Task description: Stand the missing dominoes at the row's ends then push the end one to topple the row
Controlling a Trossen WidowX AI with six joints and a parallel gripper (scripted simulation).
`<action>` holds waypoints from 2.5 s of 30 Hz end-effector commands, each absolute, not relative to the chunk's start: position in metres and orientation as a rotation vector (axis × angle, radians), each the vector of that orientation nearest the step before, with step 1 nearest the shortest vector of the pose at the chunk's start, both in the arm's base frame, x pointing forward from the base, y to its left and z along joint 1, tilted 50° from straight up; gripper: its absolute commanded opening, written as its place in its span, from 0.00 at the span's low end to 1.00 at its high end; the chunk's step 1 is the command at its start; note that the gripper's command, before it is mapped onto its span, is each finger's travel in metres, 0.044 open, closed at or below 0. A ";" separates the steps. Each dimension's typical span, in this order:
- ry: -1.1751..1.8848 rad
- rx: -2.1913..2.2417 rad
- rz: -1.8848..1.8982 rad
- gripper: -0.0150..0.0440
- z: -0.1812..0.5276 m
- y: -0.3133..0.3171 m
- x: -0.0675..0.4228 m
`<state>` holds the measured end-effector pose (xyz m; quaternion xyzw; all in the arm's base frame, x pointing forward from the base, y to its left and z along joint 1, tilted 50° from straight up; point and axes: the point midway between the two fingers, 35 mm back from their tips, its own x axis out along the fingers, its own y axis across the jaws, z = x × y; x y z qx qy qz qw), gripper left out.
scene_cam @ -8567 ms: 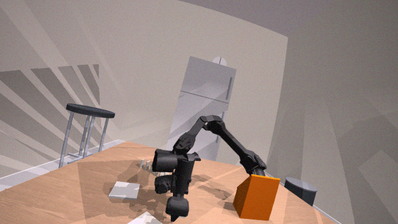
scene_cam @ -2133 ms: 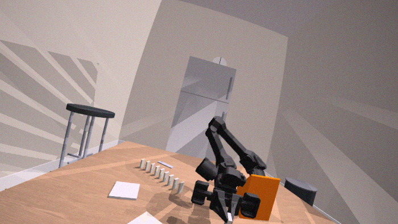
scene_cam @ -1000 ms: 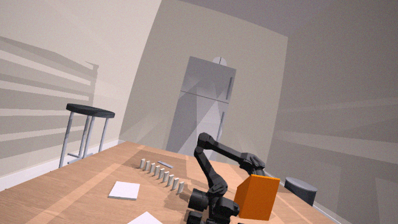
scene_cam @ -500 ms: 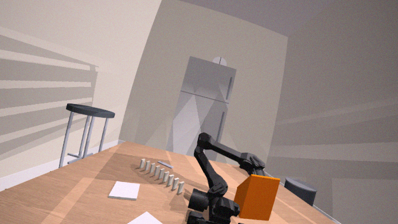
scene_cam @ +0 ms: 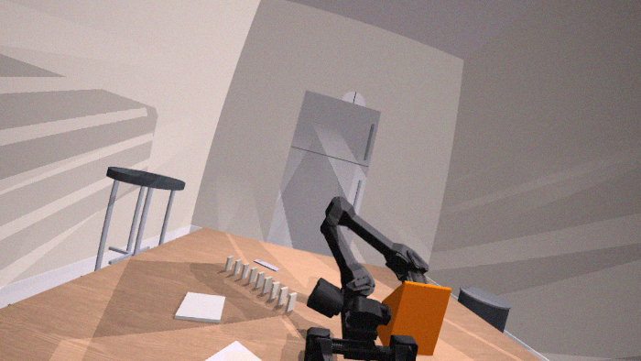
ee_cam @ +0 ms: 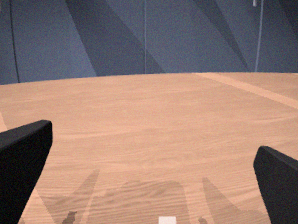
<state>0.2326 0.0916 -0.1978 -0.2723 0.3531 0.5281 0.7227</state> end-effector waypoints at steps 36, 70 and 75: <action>1.414 -0.452 -0.867 1.00 -0.178 0.144 0.246; 1.410 -0.453 -0.871 1.00 -0.221 0.094 0.242; 1.410 -0.453 -0.872 1.00 -0.224 0.089 0.242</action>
